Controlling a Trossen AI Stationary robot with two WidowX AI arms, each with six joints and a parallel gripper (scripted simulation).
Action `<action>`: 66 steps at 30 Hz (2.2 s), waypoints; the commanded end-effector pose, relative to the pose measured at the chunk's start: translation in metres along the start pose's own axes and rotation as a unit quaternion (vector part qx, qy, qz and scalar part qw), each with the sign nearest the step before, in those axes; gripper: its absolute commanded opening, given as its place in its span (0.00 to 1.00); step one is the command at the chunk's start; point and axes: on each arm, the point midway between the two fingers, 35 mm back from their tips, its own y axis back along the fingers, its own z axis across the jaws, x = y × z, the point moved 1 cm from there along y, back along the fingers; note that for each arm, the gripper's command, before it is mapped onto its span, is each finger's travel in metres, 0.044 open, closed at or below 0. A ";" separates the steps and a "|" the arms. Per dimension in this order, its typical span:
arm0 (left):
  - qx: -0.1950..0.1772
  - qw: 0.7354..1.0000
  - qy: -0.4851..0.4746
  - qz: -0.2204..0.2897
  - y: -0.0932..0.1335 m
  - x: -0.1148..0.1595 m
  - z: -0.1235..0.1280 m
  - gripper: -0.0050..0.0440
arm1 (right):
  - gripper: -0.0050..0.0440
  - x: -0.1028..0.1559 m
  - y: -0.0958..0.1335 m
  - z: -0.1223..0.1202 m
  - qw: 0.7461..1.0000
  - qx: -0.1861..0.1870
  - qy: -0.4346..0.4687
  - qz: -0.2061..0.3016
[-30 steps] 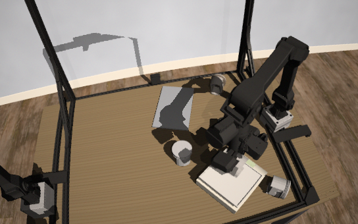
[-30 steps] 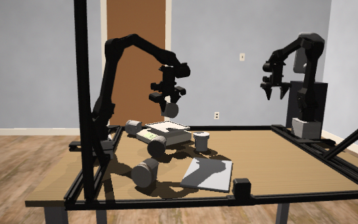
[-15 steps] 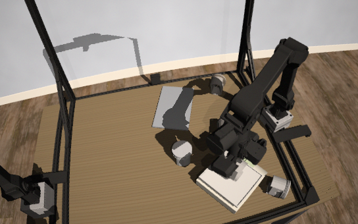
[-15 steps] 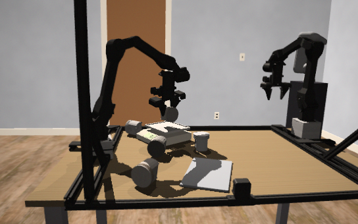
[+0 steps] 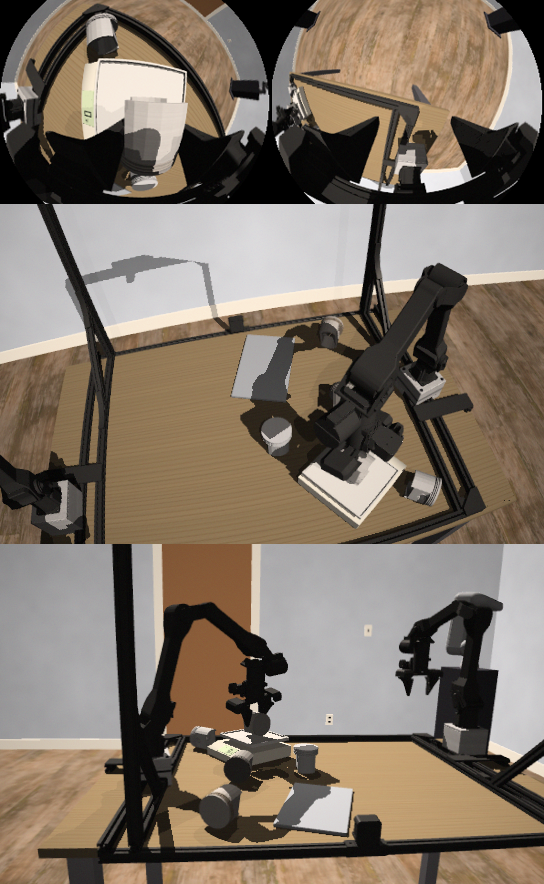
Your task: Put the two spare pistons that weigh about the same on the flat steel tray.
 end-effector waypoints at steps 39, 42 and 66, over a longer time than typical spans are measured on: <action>-0.002 1.000 -0.001 -0.002 0.014 0.000 0.001 0.87 | 1.00 0.000 0.000 0.000 1.000 -0.002 0.002 0.001; -0.002 1.000 -0.001 -0.002 0.019 0.000 0.001 0.87 | 1.00 0.000 0.000 0.000 1.000 -0.002 0.002 0.001; -0.002 1.000 -0.001 -0.002 0.052 0.000 0.001 0.87 | 1.00 0.000 0.000 0.000 1.000 -0.002 0.002 0.001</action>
